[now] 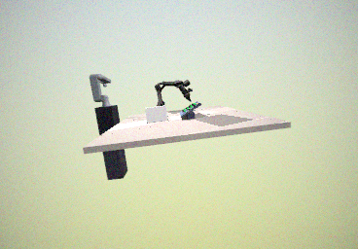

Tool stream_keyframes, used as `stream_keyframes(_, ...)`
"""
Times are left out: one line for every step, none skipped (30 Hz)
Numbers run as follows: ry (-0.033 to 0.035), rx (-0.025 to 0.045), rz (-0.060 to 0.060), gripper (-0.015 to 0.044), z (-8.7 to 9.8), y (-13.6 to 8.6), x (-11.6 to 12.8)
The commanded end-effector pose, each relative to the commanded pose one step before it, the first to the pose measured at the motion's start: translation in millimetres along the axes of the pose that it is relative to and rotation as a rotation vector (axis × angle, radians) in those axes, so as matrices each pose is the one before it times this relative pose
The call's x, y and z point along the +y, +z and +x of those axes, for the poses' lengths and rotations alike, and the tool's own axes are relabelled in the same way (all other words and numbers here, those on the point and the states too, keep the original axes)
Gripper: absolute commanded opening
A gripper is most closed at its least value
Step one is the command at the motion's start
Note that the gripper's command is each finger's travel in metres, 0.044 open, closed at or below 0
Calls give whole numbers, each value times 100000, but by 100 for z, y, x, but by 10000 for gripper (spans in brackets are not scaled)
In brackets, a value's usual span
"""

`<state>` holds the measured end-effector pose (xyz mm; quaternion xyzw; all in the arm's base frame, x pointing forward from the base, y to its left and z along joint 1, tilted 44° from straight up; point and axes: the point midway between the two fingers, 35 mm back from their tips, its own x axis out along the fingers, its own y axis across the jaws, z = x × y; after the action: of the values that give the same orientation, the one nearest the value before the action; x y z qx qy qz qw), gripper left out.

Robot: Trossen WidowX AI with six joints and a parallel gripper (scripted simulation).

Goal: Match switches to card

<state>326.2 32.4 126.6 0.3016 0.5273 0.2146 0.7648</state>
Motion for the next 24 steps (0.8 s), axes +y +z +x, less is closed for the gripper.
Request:
stream_keyframes(-440,1094,1024,0,755,-451,-123)
stream_keyframes(0,0,-1,0,25,0,0)
stream_keyframes(-1,0,-2,0,52,0,-1)
stream_keyframes(-1,-1,-2,0,72,0,-1)
stream_keyframes(0,-1,-3,0,94,0,-1)
stream_keyframes(0,-2,-4,0,118,0,-1)
stream_keyframes(1,-3,-4,0,143,-1,0)
stream_keyframes(3,-4,-4,0,160,-2,0)
stream_keyframes(5,-5,-4,0,164,-2,1)
stream_keyframes(6,-6,-4,0,164,-3,2)
stream_keyframes(8,-6,-3,0,164,-4,3)
stream_keyframes(8,-6,-2,0,135,-4,3)
stream_keyframes(5,-4,-1,0,82,-3,2)
stream_keyframes(2,-1,0,0,27,-1,1)
stream_keyframes(0,0,0,0,0,0,0)
stream_keyframes(0,0,0,0,0,0,0)
stream_keyframes(0,0,0,0,0,0,0)
stream_keyframes(0,0,0,0,0,0,0)
stream_keyframes(0,0,0,0,0,0,0)
stream_keyframes(0,0,0,0,0,0,0)
stream_keyframes(0,0,0,0,0,0,0)
stream_keyframes(0,0,0,0,0,0,0)
stream_keyframes(0,0,0,0,0,0,0)
stream_keyframes(0,0,0,0,0,0,0)
